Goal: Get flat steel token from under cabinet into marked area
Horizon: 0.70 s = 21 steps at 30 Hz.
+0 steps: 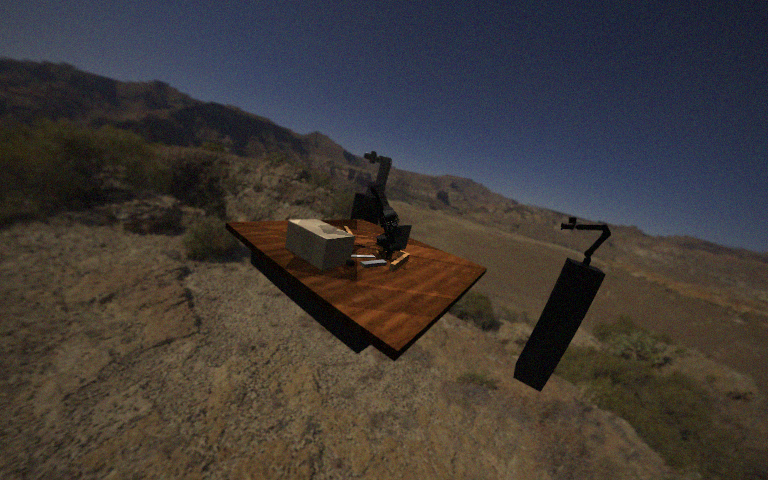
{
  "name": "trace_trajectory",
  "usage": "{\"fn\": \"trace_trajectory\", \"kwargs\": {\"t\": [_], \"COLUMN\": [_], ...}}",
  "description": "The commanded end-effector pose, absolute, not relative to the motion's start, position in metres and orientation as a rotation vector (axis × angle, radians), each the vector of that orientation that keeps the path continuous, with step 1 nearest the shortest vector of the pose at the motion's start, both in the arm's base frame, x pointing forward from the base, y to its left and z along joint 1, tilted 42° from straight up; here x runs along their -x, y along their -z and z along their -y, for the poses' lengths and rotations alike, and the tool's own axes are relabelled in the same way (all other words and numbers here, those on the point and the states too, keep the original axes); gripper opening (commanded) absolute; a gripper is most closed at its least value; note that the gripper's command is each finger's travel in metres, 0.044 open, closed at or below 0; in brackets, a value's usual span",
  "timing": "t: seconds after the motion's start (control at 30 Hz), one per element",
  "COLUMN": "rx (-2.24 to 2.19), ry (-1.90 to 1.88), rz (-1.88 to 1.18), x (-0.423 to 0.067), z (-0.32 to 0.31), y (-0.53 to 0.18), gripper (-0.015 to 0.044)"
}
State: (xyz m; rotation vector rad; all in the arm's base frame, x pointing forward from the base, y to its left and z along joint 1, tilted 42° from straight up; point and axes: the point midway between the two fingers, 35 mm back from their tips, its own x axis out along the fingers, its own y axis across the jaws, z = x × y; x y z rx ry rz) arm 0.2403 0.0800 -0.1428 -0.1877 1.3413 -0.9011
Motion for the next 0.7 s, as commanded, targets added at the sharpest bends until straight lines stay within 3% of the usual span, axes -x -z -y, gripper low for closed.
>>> {"fn": "trace_trajectory", "kwargs": {"t": [0.0, 0.23, 0.5, 0.67], "rx": [0.215, 0.250, 0.234, 0.237], "ry": [0.872, 0.841, 0.861, 0.857], "rz": [-1.359, -1.380, -1.369, -1.372], "x": [-0.2419, -0.2420, -0.2405, -0.2406], "z": [-0.0815, -0.0816, -0.0802, -0.0803], "y": [0.1429, 0.1430, 0.1429, 0.1429], "gripper": [0.0000, 0.0000, 0.0200, 0.0200]}}
